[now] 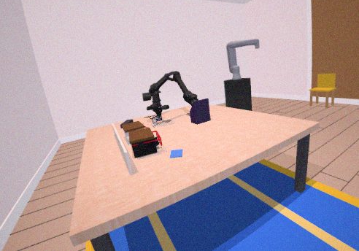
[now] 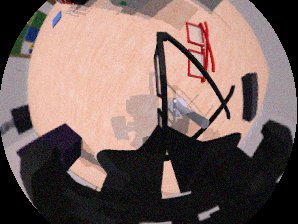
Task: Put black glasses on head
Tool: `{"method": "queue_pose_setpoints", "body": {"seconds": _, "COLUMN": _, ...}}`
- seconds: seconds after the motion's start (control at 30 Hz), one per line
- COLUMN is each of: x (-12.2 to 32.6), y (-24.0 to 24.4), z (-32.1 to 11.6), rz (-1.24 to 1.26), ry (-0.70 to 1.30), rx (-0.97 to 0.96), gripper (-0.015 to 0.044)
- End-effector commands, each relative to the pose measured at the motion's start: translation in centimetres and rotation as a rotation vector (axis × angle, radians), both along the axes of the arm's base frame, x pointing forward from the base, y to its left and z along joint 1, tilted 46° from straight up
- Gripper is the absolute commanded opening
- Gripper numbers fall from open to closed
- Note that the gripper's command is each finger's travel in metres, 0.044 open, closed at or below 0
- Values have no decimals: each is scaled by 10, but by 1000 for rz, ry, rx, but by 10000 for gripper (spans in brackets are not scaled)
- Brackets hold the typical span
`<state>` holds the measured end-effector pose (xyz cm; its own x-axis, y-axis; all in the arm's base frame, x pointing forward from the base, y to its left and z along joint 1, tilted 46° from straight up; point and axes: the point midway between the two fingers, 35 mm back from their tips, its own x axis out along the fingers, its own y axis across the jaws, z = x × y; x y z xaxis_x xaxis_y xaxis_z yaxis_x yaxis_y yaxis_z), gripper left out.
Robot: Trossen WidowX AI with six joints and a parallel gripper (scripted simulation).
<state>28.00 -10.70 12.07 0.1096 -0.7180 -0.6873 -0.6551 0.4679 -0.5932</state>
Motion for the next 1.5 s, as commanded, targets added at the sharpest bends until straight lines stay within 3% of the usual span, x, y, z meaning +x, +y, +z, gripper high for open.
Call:
{"method": "queue_pose_setpoints", "body": {"seconds": 0.0, "x": 0, "y": 2, "z": -3, "rz": 1, "ry": 1, "rx": 1, "gripper": 0}}
{"method": "queue_pose_setpoints", "body": {"seconds": 1.47, "x": 10, "y": 26, "z": -26, "rz": 1, "ry": 1, "rx": 3, "gripper": 0}}
